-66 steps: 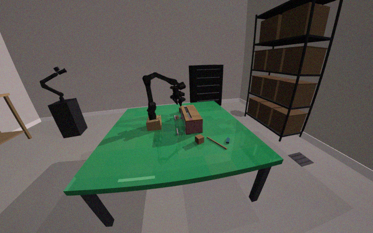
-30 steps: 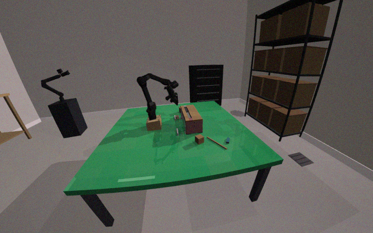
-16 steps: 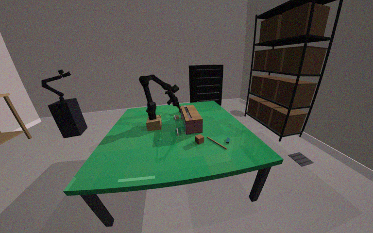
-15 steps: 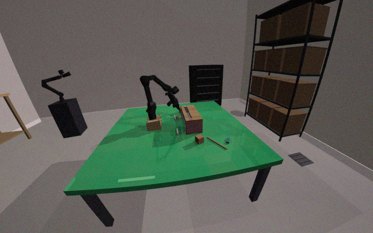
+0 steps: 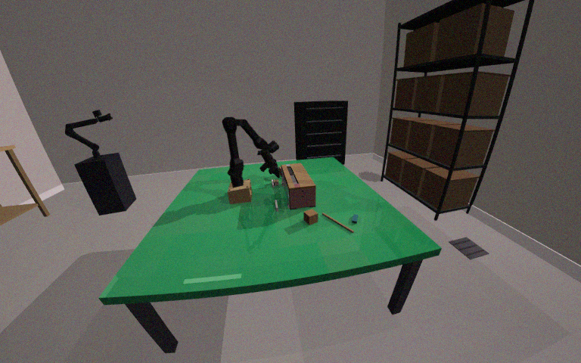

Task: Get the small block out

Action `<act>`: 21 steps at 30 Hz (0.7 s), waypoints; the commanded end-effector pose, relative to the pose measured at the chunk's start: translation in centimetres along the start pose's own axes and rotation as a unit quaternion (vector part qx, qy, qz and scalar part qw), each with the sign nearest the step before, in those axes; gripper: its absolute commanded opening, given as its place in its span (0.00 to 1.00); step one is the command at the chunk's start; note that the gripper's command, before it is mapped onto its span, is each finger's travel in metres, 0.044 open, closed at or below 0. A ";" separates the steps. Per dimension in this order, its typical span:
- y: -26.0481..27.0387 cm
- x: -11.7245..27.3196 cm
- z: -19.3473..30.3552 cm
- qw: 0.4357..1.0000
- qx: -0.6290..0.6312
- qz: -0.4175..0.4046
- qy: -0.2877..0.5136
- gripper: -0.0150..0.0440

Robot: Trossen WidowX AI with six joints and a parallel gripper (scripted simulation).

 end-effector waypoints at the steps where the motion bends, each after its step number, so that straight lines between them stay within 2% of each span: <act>1: 0.0 -0.6 -0.4 1.000 0.001 -0.004 -0.002 0.74; 21: -0.2 -3.5 -1.9 1.000 0.001 -0.004 -0.002 0.74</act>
Point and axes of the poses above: the point midway between the two fingers, 35 mm back from their tips, its own x axis back along the fingers, its own y axis across the jaws, z = x × y, the point moved 10 cm from there along x, back along the fingers, and after that the axes turned 12 degrees about x, right-handed, at the moved point
